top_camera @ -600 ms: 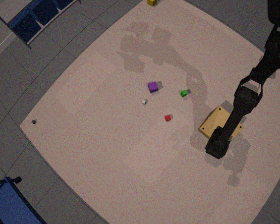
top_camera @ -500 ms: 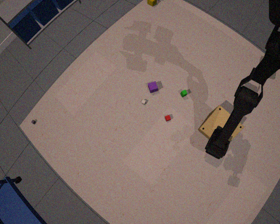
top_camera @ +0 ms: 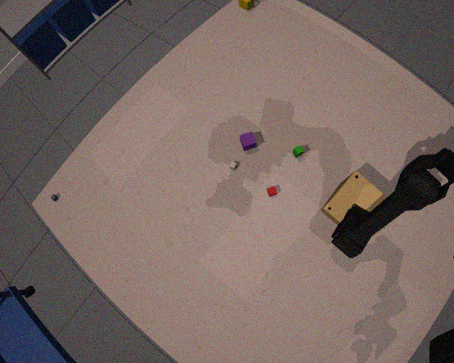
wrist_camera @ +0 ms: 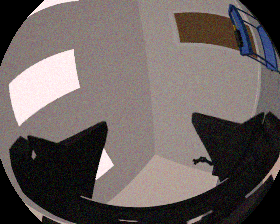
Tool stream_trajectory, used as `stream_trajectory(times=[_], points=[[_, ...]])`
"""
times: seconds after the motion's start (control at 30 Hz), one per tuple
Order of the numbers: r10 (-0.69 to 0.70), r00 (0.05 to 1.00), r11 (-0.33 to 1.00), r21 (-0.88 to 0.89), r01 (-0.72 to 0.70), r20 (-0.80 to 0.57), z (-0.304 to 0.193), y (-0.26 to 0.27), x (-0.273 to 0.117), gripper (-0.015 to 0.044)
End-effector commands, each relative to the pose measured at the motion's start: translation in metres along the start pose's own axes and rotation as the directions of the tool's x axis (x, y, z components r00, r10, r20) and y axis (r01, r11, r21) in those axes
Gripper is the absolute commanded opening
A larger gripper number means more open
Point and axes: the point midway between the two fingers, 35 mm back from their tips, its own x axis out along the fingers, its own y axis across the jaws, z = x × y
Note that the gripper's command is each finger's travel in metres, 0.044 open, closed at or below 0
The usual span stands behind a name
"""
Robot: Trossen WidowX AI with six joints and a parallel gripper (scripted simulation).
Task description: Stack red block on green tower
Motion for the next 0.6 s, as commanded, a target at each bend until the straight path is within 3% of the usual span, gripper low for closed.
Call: stream_trajectory(times=[0.0,0.27,0.57], points=[[-0.169,0.986,0.98,-0.113,0.167,-0.009,-0.018,-0.068,0.027,0.044],[-0.413,0.905,0.847,-0.323,0.423,0.103,-0.024,-0.184,0.049,0.044],[-0.695,0.675,0.516,-0.483,0.708,0.247,0.013,-0.332,0.04,0.044]])
